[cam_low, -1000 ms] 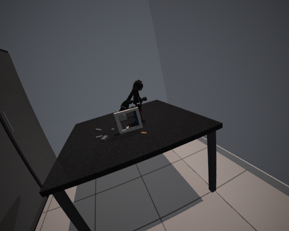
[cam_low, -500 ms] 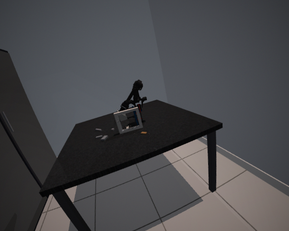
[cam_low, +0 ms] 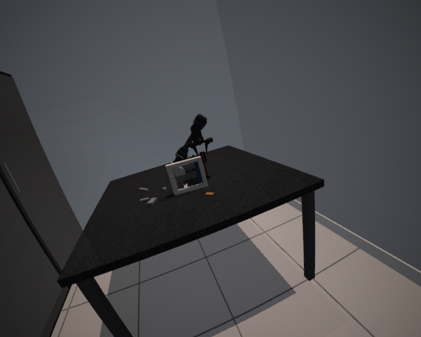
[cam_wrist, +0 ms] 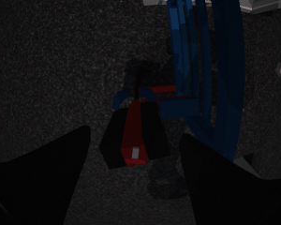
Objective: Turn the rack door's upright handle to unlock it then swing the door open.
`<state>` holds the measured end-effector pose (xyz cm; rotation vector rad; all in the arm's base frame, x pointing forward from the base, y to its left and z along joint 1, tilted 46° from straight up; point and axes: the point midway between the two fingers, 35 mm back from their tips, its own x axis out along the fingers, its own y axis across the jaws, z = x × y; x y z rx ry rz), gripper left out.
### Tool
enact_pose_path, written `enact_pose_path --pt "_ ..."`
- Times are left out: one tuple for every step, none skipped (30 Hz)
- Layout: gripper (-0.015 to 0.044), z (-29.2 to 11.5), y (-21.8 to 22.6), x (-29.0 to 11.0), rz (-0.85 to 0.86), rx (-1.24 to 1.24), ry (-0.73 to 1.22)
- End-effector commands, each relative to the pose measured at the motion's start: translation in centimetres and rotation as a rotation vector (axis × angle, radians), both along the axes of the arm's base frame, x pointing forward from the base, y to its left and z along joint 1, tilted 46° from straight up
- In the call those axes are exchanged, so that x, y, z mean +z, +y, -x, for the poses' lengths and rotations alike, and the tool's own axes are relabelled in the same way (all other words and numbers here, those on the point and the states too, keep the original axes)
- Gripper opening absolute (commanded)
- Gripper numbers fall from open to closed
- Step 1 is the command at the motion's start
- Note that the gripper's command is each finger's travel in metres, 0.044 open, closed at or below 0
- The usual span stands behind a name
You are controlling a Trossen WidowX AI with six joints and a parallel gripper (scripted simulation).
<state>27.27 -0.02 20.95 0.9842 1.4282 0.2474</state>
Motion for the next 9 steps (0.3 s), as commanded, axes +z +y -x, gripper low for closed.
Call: enact_pose_path --pt "0.0288 0.2 -0.6 0.8 0.012 -0.03 -0.012" --pt "0.0288 0.2 -0.8 0.9 0.014 -0.035 -0.014" --pt "0.0288 0.3 -0.9 1.0 0.015 -0.04 -0.017" --pt "0.0288 0.3 -1.0 1.1 0.017 -0.045 -0.019" --pt "0.0288 0.4 -1.1 1.3 0.018 -0.051 -0.021" --pt "0.0288 0.4 -1.2 1.4 0.02 -0.056 -0.023" --pt "0.0288 0.5 -1.4 1.5 0.022 -0.061 -0.025" --pt "0.0288 0.5 -1.5 1.7 0.023 -0.066 -0.027" --pt "0.0288 0.5 -1.6 1.8 0.025 -0.071 -0.03"
